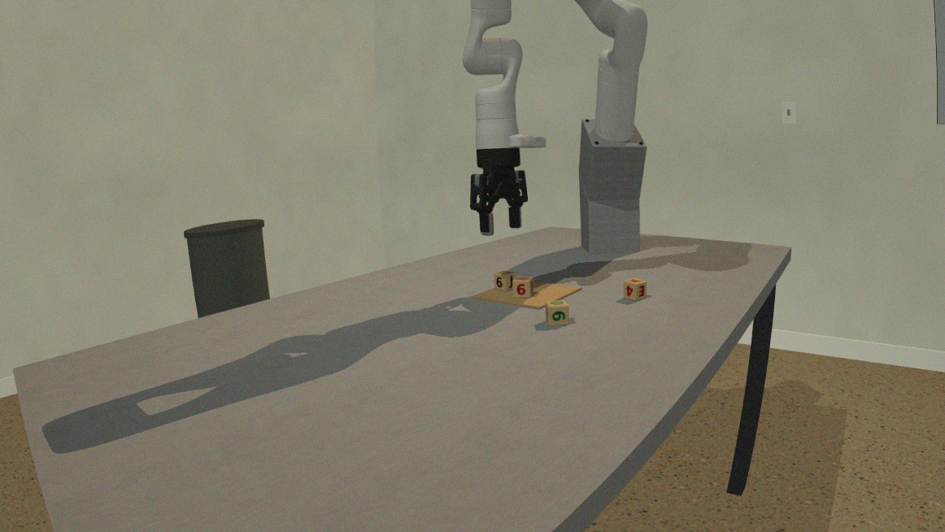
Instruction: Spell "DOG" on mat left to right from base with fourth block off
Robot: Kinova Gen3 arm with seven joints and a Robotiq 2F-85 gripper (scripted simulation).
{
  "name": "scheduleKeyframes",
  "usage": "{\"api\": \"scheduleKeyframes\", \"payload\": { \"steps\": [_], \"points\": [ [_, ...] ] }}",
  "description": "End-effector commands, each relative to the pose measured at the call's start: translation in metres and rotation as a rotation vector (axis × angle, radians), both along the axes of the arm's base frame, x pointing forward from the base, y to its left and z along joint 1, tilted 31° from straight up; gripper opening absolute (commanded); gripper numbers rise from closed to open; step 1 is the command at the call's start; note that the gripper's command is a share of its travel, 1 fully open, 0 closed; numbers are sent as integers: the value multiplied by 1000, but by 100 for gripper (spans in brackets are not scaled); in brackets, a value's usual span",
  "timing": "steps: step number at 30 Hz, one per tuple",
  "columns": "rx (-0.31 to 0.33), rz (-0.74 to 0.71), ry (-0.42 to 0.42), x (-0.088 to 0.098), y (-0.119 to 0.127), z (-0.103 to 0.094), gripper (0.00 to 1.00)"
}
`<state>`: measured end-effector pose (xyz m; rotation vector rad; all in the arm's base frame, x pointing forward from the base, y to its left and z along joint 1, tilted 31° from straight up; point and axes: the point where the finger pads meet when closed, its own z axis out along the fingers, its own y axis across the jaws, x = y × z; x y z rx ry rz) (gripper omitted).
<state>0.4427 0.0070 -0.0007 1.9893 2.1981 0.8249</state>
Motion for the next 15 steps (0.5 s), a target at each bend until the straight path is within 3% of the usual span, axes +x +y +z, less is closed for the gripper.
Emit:
{"api": "scheduleKeyframes", "payload": {
  "steps": [1,15],
  "points": [
    [-34,81,-26,4,7,4,100],
    [-216,520,-189,27,40,21,100]
  ]
}}
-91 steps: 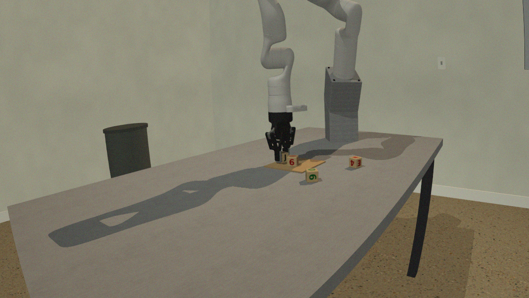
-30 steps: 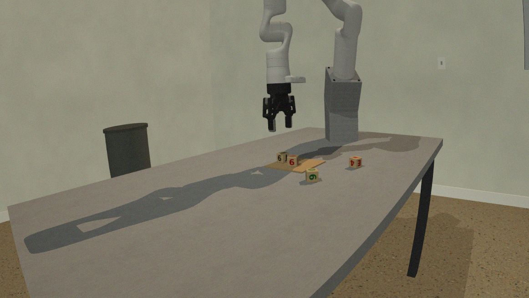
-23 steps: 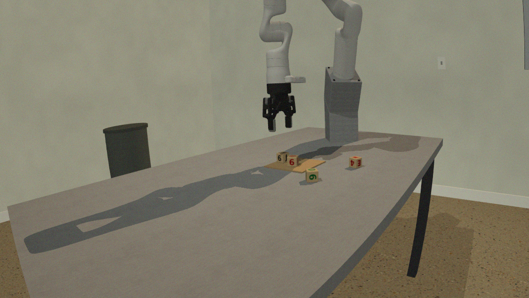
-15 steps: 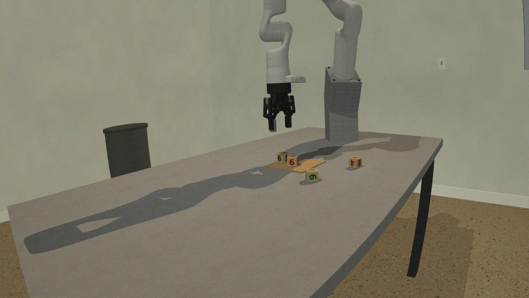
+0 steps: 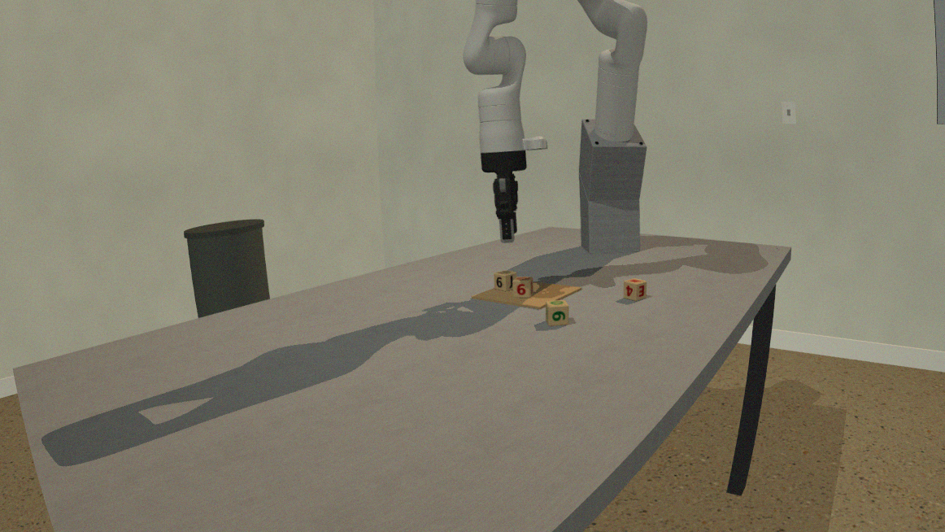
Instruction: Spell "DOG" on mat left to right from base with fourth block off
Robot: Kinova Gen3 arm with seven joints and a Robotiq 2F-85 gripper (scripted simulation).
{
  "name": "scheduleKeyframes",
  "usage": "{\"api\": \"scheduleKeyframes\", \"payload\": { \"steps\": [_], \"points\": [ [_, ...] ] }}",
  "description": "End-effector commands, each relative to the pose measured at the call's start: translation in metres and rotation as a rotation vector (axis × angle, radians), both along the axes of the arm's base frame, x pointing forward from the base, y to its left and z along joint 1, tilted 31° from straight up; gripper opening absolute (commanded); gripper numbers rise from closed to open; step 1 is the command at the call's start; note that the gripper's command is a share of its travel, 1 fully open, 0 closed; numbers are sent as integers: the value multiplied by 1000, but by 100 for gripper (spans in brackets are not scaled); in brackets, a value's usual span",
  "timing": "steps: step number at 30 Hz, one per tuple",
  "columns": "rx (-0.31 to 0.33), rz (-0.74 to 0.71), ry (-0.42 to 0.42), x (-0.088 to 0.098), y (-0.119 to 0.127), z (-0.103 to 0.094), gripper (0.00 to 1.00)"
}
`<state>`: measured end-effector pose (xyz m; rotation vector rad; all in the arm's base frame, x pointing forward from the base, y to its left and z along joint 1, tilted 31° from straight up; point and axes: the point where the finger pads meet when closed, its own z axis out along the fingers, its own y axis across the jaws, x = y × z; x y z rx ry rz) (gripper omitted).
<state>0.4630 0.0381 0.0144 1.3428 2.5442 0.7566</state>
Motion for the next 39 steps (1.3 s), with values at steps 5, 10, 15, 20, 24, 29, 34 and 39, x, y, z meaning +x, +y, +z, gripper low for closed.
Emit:
{"api": "scheduleKeyframes", "payload": {
  "steps": [5,10,15,20,24,29,34,39],
  "points": [
    [-100,251,-104,15,24,14,100],
    [-155,382,-155,20,35,20,100],
    [-226,546,-220,27,49,27,100],
    [-298,709,-287,34,62,36,100],
    [-356,839,-341,40,74,43,100],
    [-416,968,-396,45,85,50,100],
    [-492,1128,-466,52,100,60,100],
    [-573,1290,-538,59,115,72,100]
  ]
}}
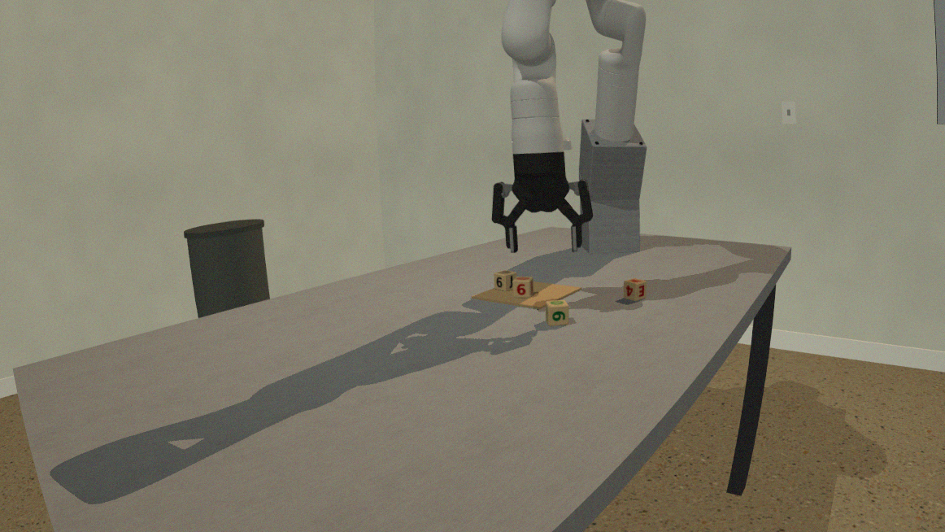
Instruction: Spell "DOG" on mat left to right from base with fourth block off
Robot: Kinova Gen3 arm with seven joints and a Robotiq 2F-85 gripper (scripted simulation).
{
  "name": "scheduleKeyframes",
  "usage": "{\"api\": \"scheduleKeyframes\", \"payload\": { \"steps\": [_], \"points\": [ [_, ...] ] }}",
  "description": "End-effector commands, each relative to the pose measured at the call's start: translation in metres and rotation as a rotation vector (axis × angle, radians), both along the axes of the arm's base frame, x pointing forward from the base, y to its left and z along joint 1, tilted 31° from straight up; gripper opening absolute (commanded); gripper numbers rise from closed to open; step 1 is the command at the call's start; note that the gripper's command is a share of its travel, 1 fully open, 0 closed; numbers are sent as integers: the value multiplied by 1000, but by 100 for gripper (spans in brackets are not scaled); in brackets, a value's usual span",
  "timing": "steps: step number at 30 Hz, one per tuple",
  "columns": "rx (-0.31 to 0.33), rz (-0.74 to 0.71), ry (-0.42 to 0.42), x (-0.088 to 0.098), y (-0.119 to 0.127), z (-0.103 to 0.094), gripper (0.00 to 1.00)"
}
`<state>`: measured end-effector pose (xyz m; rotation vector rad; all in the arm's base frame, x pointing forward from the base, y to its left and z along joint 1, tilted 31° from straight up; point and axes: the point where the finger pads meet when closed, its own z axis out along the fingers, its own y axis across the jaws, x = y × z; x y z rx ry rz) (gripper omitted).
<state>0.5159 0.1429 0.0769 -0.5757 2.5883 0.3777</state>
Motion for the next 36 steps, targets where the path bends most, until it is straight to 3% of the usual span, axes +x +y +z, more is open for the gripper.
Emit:
{"api": "scheduleKeyframes", "payload": {
  "steps": [1,15,16,36],
  "points": [
    [-59,113,-55,8,14,11,100],
    [-127,256,-129,14,30,24,100],
    [-127,256,-127,13,30,23,67],
    [-127,256,-125,13,29,22,67]
  ]
}}
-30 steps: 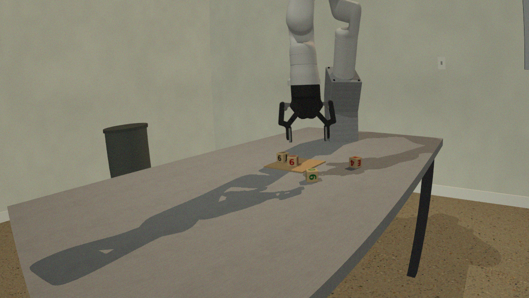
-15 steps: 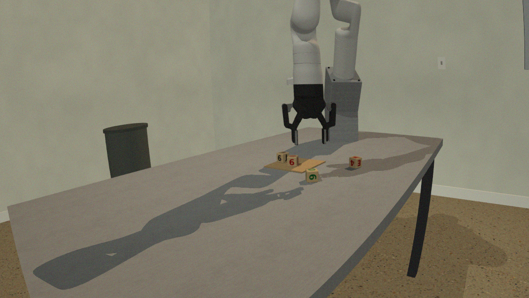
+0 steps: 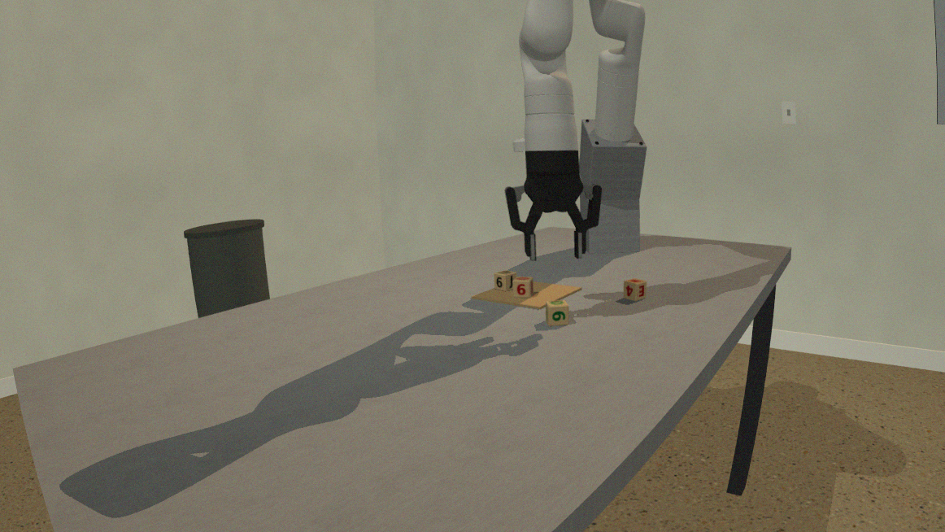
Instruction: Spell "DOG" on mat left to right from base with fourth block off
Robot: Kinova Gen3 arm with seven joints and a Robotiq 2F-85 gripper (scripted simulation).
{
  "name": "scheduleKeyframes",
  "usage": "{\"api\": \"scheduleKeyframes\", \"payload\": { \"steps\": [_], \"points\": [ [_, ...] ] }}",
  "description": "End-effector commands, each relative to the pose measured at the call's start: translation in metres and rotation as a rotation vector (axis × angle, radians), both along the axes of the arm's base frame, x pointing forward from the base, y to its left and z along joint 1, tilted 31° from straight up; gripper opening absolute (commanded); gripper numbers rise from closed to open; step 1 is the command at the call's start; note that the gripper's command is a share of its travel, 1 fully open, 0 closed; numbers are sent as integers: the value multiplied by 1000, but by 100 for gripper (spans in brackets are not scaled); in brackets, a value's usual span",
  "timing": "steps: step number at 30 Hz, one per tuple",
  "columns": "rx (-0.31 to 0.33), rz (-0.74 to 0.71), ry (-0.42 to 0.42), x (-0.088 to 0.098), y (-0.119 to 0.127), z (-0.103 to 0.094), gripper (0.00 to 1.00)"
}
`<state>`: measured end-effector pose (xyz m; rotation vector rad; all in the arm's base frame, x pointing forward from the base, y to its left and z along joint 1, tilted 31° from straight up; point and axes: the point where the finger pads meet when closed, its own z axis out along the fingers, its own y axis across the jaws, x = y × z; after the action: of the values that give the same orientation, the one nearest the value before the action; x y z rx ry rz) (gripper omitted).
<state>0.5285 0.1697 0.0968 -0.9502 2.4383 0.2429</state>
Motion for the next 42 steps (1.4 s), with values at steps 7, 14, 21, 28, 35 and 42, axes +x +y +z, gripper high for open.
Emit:
{"api": "scheduleKeyframes", "payload": {
  "steps": [7,14,21,28,35,42],
  "points": [
    [6,2,0,0,3,3,67],
    [6,2,0,0,3,3,67],
    [6,2,1,0,3,1,67],
    [5,2,4,2,4,-4,67],
    [5,2,3,5,7,-10,67],
    [5,2,3,9,9,-15,67]
  ]
}}
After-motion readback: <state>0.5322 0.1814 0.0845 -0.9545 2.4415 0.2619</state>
